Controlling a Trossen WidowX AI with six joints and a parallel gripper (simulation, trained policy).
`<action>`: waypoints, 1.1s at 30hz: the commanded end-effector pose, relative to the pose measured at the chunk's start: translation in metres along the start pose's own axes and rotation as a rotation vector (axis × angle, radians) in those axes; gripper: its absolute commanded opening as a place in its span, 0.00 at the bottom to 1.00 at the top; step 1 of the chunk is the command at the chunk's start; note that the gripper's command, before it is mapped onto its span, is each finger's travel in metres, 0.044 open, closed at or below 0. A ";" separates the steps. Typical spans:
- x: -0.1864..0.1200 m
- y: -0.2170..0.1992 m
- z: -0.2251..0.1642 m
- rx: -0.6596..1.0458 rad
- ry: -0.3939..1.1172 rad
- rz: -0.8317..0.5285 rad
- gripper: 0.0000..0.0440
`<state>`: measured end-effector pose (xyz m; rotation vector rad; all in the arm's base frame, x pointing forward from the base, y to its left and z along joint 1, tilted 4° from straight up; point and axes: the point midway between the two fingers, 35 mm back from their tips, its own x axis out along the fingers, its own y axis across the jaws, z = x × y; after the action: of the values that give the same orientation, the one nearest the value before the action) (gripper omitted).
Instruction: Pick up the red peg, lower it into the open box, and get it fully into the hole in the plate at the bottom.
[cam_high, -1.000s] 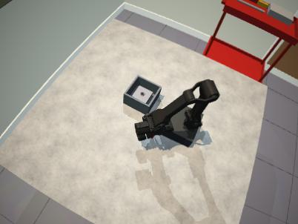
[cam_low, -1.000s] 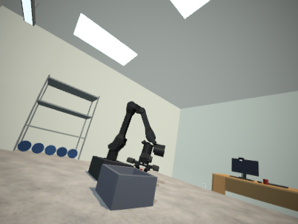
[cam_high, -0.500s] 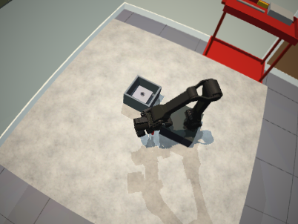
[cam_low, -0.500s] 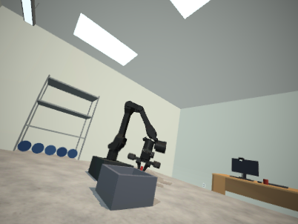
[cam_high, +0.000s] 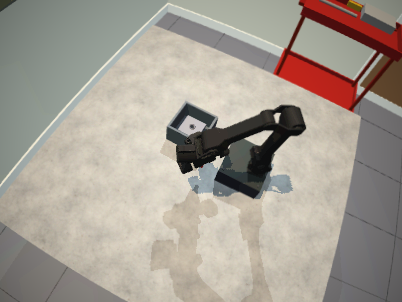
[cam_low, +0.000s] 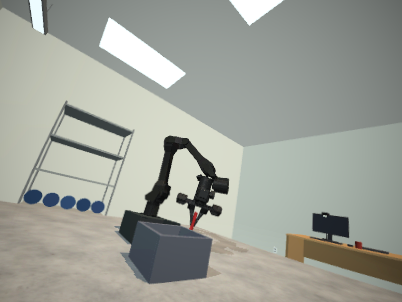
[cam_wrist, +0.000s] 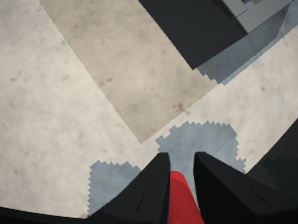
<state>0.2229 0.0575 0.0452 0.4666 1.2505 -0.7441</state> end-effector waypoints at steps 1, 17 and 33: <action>-0.010 0.000 0.016 -0.006 -0.026 -0.002 0.00; -0.021 -0.015 0.082 0.046 -0.042 -0.036 0.00; -0.003 -0.037 0.139 0.156 -0.035 -0.040 0.00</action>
<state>0.2843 -0.0525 0.0895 0.5381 1.1816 -0.8790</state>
